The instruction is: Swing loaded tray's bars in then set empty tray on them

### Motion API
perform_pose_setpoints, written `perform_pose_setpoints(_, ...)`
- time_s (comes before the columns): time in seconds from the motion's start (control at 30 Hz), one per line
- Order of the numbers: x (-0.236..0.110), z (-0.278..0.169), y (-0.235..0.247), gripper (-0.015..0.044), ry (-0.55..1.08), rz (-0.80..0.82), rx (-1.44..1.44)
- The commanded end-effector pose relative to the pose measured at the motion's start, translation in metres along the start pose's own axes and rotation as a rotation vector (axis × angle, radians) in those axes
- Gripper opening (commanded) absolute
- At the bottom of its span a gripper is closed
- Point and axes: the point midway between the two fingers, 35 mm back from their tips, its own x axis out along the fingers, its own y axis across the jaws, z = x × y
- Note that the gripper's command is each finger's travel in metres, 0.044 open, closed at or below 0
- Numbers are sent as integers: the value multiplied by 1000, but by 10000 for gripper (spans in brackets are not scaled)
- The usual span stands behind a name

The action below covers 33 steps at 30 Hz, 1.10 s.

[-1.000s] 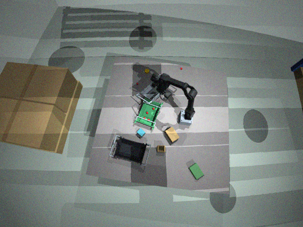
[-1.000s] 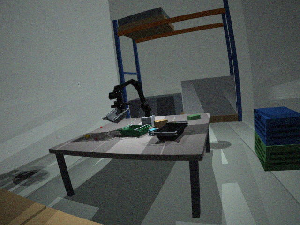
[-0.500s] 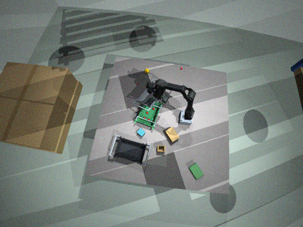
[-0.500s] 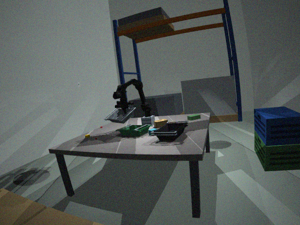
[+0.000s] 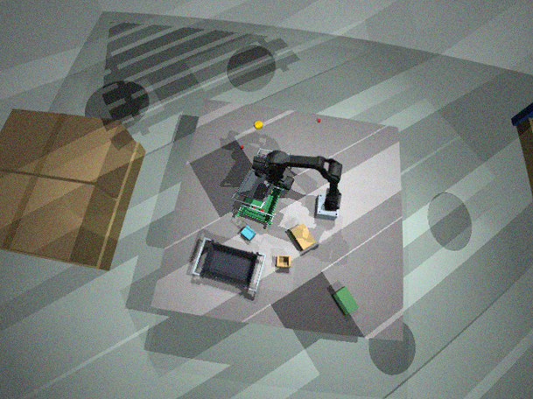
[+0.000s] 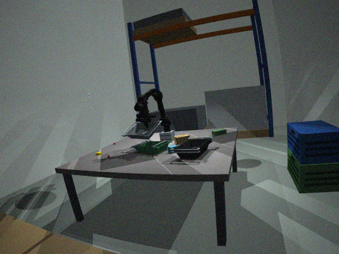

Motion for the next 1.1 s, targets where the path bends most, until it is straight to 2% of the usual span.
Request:
perform_pose_setpoints(0.0, -4, -19, -1, 0, 7, 20, -42)
perform_pose_setpoints(0.23, -4, -44, -9, 0, 6, 18, -107)
perform_pose_setpoints(1.07, -4, -44, -9, 0, 6, 18, -108)
